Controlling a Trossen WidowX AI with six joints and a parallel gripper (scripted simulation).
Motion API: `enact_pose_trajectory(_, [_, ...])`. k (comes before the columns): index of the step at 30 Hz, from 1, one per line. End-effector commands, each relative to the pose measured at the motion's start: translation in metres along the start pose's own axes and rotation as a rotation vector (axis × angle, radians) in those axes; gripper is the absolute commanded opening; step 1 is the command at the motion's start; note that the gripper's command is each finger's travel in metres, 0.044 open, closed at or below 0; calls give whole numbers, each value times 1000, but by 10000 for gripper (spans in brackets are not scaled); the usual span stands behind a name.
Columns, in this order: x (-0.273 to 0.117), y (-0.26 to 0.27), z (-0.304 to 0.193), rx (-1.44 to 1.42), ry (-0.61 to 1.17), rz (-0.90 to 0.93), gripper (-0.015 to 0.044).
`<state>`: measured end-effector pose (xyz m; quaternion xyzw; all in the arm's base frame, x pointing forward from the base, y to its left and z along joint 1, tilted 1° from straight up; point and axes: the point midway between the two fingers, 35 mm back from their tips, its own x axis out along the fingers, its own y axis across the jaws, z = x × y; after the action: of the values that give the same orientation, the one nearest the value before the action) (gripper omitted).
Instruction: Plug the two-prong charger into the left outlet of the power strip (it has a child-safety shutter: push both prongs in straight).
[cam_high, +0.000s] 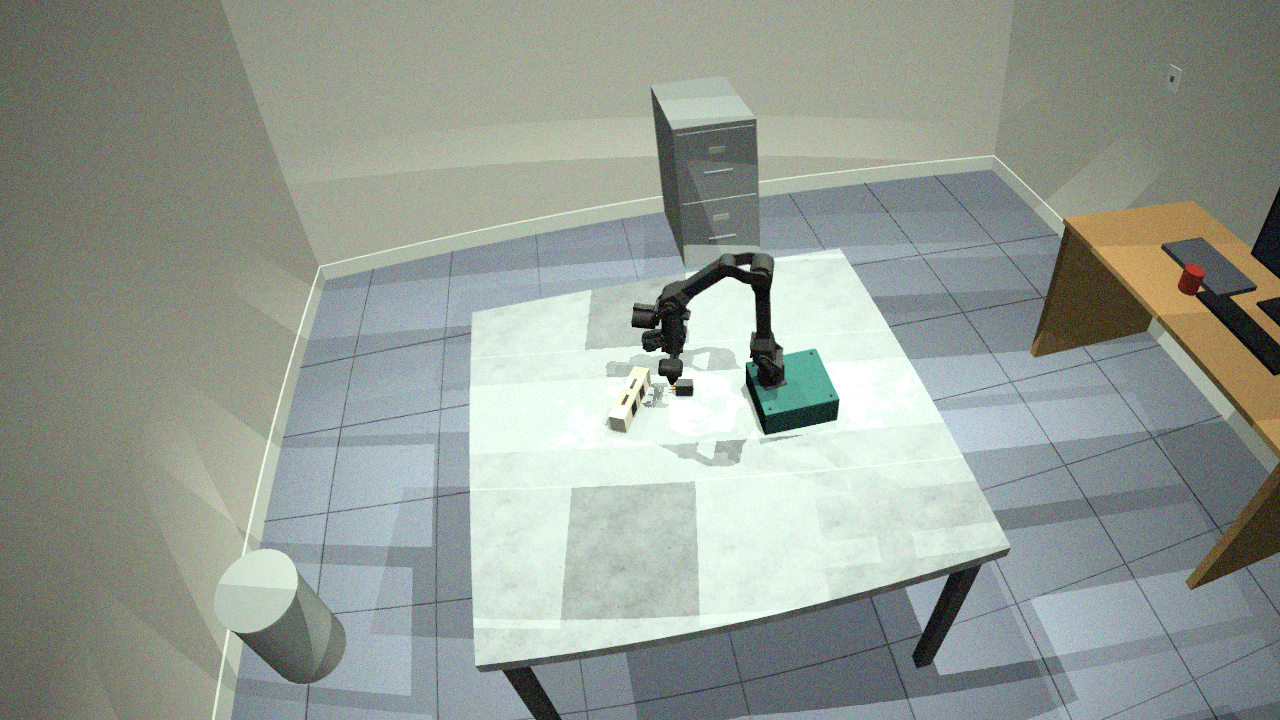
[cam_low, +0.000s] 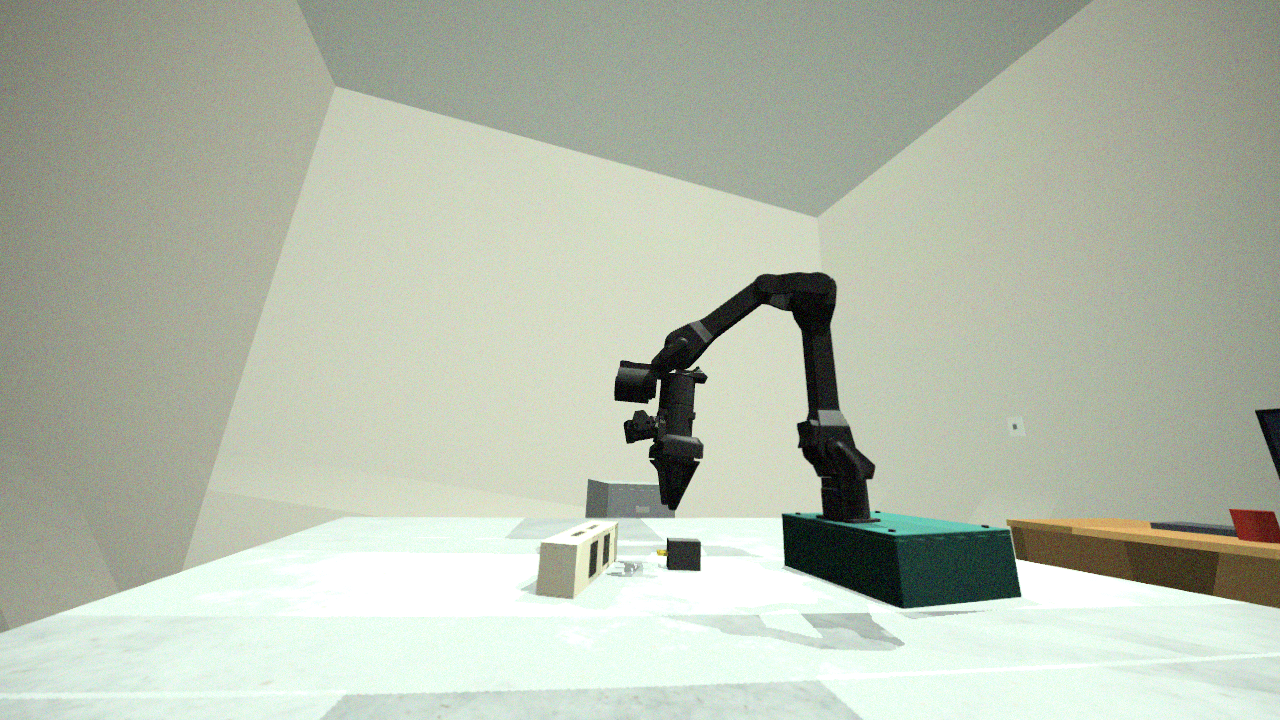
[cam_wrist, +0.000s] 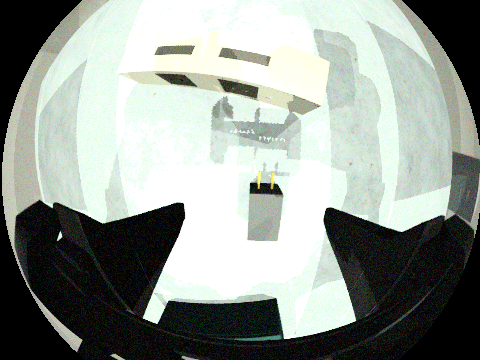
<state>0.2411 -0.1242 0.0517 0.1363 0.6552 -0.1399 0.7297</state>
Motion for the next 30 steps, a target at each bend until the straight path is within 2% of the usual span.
enact_pose_trajectory(1, [13, -8, -24, 0, 116, -12, 440])
enact_pose_trajectory(30, [48, -10, -27, 1, 138, -13, 440])
